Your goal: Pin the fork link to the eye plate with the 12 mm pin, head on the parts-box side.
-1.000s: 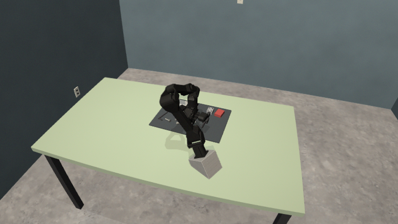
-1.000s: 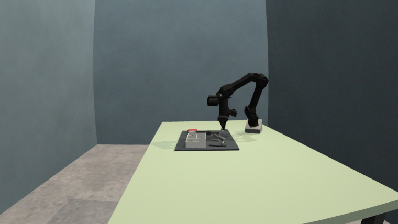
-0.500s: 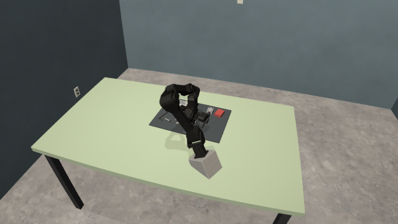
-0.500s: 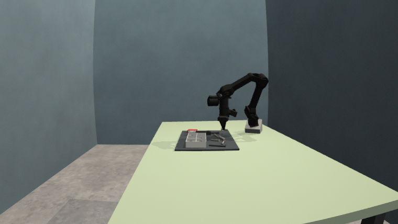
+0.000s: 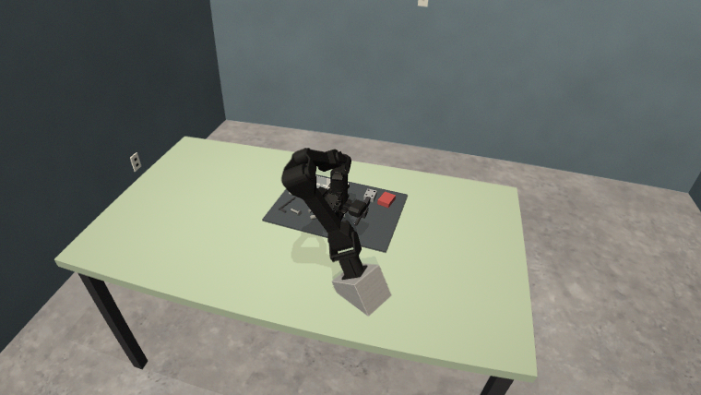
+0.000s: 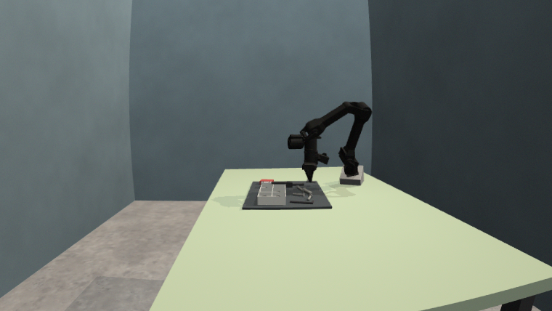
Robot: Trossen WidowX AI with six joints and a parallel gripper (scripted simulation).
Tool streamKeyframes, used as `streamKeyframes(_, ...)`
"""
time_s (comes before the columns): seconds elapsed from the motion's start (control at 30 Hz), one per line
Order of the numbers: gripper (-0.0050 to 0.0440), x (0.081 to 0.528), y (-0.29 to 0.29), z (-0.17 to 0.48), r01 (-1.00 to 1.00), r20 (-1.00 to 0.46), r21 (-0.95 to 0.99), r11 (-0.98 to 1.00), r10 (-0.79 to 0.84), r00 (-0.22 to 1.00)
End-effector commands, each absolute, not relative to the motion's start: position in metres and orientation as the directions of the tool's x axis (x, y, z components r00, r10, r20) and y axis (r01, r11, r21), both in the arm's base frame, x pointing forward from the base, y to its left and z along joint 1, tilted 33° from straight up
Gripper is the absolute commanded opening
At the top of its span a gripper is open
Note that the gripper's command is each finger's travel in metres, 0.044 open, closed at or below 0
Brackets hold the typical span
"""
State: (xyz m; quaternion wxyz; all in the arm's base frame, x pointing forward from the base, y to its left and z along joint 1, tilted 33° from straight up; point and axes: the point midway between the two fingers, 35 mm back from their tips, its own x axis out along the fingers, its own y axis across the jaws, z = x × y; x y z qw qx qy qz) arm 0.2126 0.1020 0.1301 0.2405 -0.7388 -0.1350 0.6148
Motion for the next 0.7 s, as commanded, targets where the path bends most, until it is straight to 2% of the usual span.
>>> streamKeyframes(0.0, -0.005, 0.214, 0.104, 0.126, -0.1, -0.845, -0.519, -0.849, 0.492, 0.209)
streamKeyframes(0.67, -0.005, 0.218, 0.113, 0.108, -0.1, -0.845, -0.519, -0.849, 0.492, 0.21)
